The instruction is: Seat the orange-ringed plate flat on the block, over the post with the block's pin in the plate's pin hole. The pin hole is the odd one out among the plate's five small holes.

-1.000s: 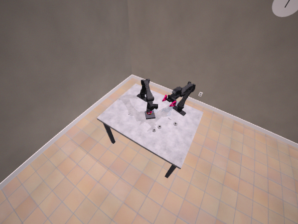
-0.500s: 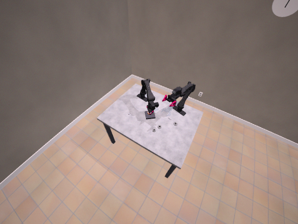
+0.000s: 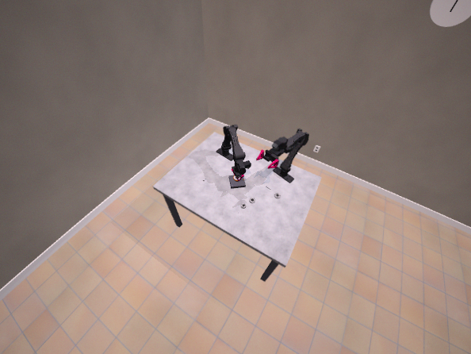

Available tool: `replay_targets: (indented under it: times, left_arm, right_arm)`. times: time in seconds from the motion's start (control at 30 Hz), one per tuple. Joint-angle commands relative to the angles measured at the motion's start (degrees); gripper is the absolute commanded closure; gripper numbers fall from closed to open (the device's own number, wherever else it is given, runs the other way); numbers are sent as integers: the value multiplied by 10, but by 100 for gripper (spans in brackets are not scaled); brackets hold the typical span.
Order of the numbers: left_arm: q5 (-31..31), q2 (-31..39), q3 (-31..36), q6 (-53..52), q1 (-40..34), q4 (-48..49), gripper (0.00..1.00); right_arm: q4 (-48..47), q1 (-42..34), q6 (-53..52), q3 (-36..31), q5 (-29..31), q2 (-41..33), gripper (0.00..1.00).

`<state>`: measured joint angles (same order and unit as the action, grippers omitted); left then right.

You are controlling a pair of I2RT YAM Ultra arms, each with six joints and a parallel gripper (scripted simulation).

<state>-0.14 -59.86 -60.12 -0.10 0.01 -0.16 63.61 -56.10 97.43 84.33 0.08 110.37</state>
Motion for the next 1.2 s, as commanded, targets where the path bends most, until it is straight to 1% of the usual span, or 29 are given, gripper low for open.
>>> replay_targets:
  times: [0.0, 0.03, 0.17, 0.2, 0.23, 0.3, 0.37, 0.43, 1.17]
  left_arm:
    - [4, 2, -3, 3, -3, -6, 0]
    - [4, 2, -3, 3, -3, -6, 0]
    - [4, 2, -3, 3, -3, -6, 0]
    - [4, 2, -3, 3, -3, -6, 0]
    - [4, 2, -3, 3, -3, -6, 0]
    - [4, 2, -3, 3, -3, -6, 0]
    - [4, 2, -3, 3, -3, -6, 0]
    - [4, 2, -3, 3, -3, -6, 0]
    - [4, 2, -3, 3, -3, -6, 0]
  right_arm:
    - [-15, -7, -5, -19, -7, -8, 100]
    - [-13, -3, -5, -4, -7, -11, 100]
    - [-15, -5, -5, 4, -7, -11, 100]
    - [-22, -5, -3, -19, -7, -2, 100]
    - [-23, -12, -4, -22, -7, 9, 100]
    - [-23, -10, -4, -13, -7, -5, 100]
    - [-9, 8, -4, 8, -7, -11, 100]
    - [-9, -2, -3, 10, -8, -12, 100]
    - [-10, -5, -2, -10, -9, -16, 100]
